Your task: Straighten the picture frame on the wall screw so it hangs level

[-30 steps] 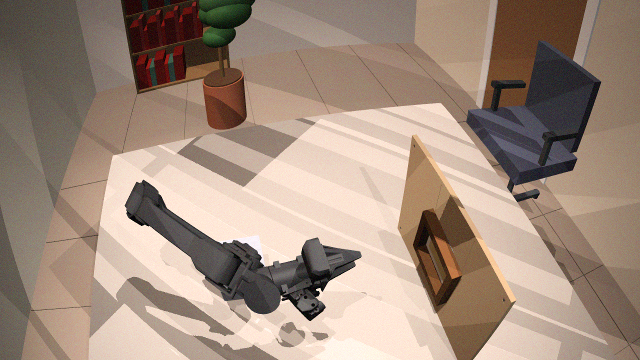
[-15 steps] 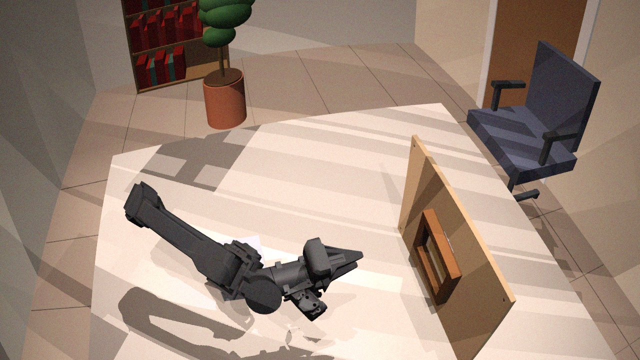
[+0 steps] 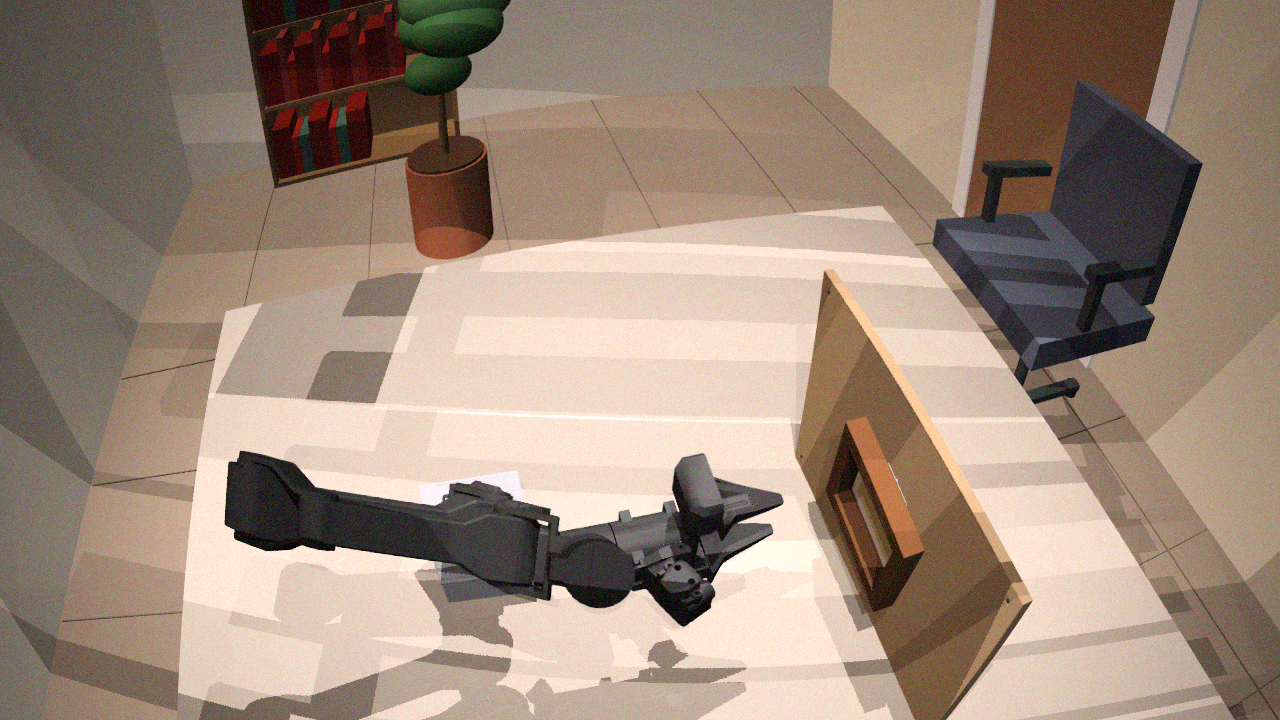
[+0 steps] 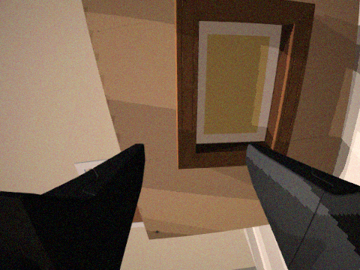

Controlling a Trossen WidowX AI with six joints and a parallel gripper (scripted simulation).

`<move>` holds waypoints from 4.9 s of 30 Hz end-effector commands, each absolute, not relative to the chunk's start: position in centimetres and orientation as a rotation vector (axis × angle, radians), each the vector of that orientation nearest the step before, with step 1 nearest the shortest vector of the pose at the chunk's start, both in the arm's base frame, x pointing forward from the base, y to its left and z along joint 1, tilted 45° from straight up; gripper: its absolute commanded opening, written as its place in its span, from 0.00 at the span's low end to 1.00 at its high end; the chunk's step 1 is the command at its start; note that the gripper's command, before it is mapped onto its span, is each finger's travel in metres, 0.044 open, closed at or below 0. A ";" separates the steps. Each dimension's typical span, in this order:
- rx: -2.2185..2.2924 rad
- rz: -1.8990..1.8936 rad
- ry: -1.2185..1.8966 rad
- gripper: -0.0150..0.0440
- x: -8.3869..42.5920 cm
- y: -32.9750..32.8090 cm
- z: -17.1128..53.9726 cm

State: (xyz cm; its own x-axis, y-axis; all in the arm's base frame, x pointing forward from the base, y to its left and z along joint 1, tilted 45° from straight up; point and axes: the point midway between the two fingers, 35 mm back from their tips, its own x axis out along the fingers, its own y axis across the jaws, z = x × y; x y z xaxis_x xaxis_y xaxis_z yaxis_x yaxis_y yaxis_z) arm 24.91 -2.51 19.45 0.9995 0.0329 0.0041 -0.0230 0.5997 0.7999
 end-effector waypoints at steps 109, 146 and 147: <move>0.910 0.028 -0.007 0.52 37.0 -2.5 19.6; 0.910 0.028 -0.007 0.25 37.0 -2.1 20.0; 0.910 0.028 -0.007 0.25 37.0 -2.0 20.0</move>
